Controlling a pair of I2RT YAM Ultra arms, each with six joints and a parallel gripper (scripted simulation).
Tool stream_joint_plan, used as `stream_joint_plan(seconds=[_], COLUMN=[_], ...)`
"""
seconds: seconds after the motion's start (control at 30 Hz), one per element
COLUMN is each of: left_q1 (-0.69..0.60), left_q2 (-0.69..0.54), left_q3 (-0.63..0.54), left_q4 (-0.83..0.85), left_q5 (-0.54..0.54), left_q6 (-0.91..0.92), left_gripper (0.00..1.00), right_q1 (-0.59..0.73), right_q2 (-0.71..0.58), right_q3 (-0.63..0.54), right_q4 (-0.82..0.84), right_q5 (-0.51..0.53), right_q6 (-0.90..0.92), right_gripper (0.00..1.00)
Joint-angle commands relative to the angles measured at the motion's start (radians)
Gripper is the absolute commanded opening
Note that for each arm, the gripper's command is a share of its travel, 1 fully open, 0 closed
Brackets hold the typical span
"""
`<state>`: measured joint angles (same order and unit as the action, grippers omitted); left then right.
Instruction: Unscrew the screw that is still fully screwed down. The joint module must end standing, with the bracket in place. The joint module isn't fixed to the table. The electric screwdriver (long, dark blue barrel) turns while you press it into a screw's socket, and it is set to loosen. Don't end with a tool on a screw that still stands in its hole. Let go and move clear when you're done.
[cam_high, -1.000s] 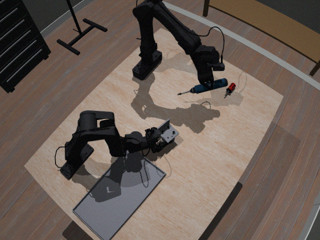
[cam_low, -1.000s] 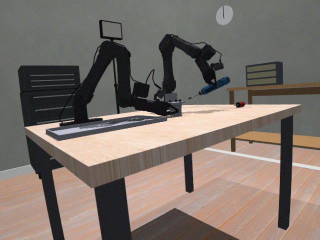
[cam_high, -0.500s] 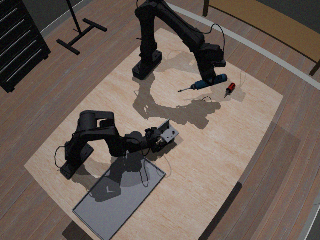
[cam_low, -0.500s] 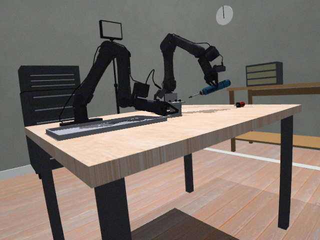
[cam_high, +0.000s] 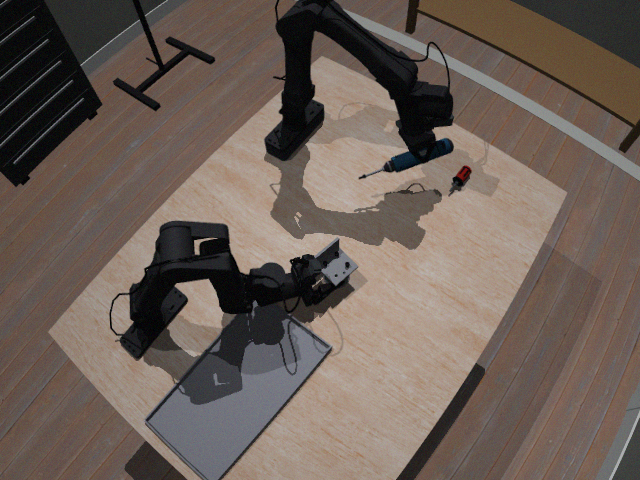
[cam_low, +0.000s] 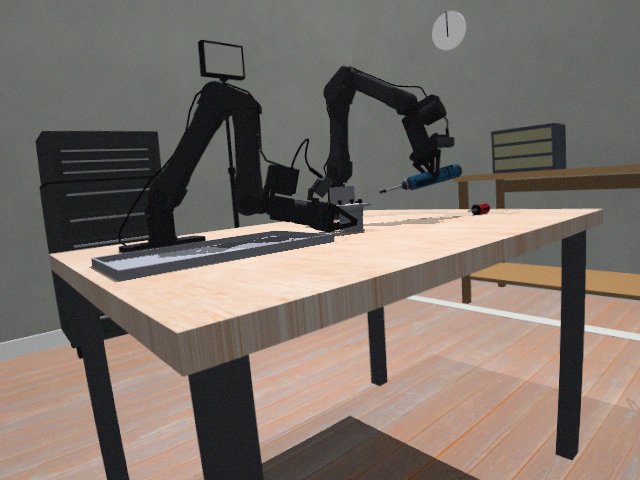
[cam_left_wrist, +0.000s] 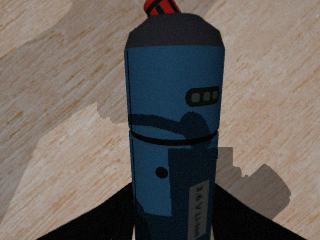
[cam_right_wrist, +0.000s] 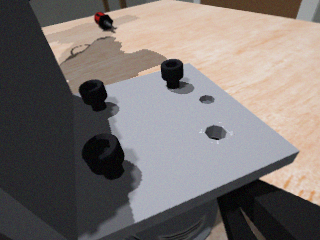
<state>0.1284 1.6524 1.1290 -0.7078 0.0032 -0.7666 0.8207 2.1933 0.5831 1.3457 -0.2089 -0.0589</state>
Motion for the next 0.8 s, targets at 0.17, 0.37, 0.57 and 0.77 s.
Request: stream_joint_plan(seconds=[0.17,0.37,0.57,0.77], left_q1=[0.056,0.093,0.106,0.148], left_q2=[0.004,0.012,0.034,0.052], left_q3=[0.078,0.106,0.118,0.147], left_q4=[-0.084,-0.143,-0.170,-0.239], left_q5=[-0.004,-0.004,-0.002,-0.005], left_q6=[-0.056,-0.086,-0.099,-0.138], left_gripper=[0.42,0.42,0.42,0.42], right_q1=[0.002,0.002,0.002,0.002], right_q2=[-0.005,-0.005,-0.005,-0.005], right_q3=[0.006,0.006,0.006,0.006], right_q4=[-0.010,-0.010,-0.010,-0.010], right_q5=[0.005,0.005,0.005,0.005], right_q6=[0.004,0.004,0.004,0.004], right_gripper=[0.59,0.59,0.59,0.59])
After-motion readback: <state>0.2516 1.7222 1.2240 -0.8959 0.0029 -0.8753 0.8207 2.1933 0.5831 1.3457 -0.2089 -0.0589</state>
